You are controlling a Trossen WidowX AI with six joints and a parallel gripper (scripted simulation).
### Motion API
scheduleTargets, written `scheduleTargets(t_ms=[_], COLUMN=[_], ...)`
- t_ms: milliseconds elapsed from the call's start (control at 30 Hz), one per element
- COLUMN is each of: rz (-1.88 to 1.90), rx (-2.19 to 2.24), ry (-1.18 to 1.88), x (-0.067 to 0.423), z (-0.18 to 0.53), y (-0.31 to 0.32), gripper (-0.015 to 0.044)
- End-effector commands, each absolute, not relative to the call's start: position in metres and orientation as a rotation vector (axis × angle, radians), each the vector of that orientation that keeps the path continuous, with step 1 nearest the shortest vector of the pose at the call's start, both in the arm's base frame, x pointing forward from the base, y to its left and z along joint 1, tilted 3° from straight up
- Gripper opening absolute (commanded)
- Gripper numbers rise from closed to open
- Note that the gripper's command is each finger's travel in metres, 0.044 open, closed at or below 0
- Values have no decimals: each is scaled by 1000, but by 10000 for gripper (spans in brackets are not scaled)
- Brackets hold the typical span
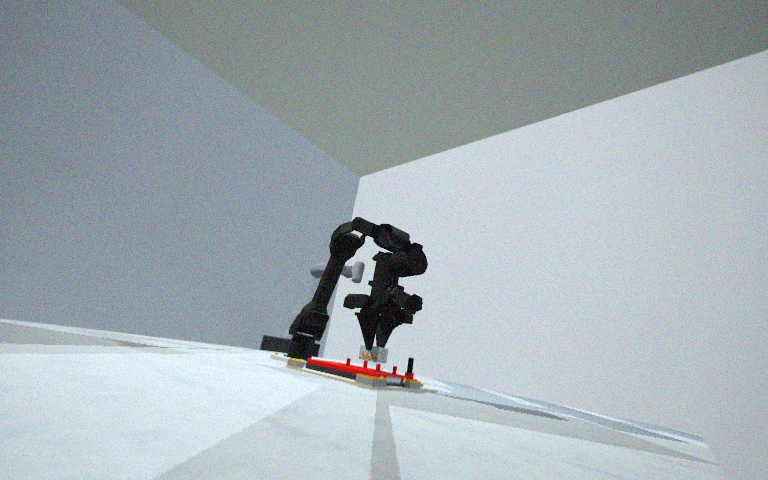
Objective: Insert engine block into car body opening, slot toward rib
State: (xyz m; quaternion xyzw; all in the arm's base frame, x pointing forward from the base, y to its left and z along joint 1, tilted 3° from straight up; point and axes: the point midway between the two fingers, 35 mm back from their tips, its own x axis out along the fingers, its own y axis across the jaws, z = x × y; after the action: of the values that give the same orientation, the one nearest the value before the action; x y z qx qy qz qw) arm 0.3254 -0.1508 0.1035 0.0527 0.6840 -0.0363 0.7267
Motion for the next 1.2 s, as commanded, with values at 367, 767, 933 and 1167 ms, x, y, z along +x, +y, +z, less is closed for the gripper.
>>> scheduleTargets(t_ms=[367,767,933,1167], rz=[-98,-112,-116,-112], rx=[141,156,160,156], ry=[1505,1505,1504,1505], x=[326,326,326,326], z=[100,99,98,97], y=[-150,-150,-150,-150], gripper=[160,160,160,160])
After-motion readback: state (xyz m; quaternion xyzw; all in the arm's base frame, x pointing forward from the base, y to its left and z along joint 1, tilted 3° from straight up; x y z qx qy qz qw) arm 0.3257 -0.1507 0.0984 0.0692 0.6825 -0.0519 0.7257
